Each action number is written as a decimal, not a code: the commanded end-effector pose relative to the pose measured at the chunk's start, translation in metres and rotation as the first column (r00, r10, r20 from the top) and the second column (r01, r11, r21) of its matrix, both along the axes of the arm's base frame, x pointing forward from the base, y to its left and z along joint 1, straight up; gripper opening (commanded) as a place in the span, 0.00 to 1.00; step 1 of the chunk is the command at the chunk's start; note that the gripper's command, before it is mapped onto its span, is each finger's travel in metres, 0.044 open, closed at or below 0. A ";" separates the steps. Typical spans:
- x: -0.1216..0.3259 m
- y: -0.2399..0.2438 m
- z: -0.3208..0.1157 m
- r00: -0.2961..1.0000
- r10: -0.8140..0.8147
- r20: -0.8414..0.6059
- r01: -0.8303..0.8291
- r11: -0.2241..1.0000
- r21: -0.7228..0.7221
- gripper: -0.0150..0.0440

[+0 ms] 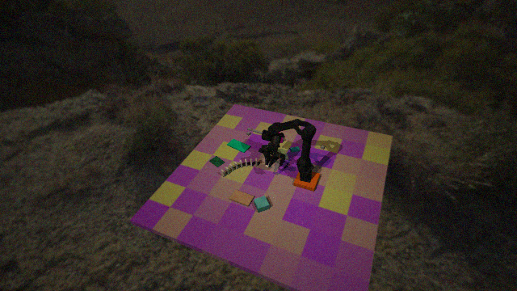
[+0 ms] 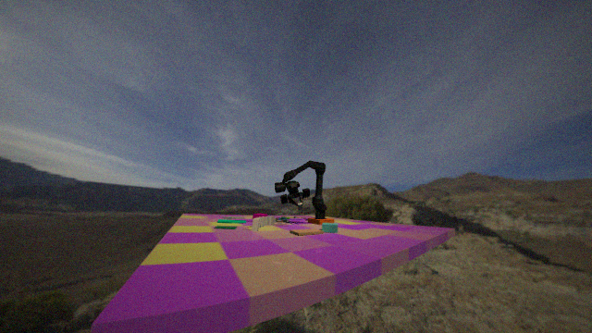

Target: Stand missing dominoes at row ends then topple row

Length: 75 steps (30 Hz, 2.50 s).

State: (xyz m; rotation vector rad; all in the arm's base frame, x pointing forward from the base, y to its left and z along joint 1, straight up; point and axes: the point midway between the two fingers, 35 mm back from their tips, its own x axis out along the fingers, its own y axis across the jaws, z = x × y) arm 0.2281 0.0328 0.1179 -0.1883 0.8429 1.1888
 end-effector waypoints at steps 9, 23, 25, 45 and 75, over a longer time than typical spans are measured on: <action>0.001 -0.009 0.005 0.955 -0.155 0.251 0.082 0.957 0.278 0.44; 0.000 -0.030 0.017 0.786 -0.405 0.468 0.169 0.868 0.467 0.44; 0.000 -0.031 0.018 0.774 -0.412 0.480 0.169 0.865 0.472 0.44; 0.001 -0.031 0.016 0.775 -0.412 0.480 0.169 0.866 0.472 0.44; 0.008 -0.030 -0.078 0.778 -0.411 0.475 0.171 0.866 0.470 0.44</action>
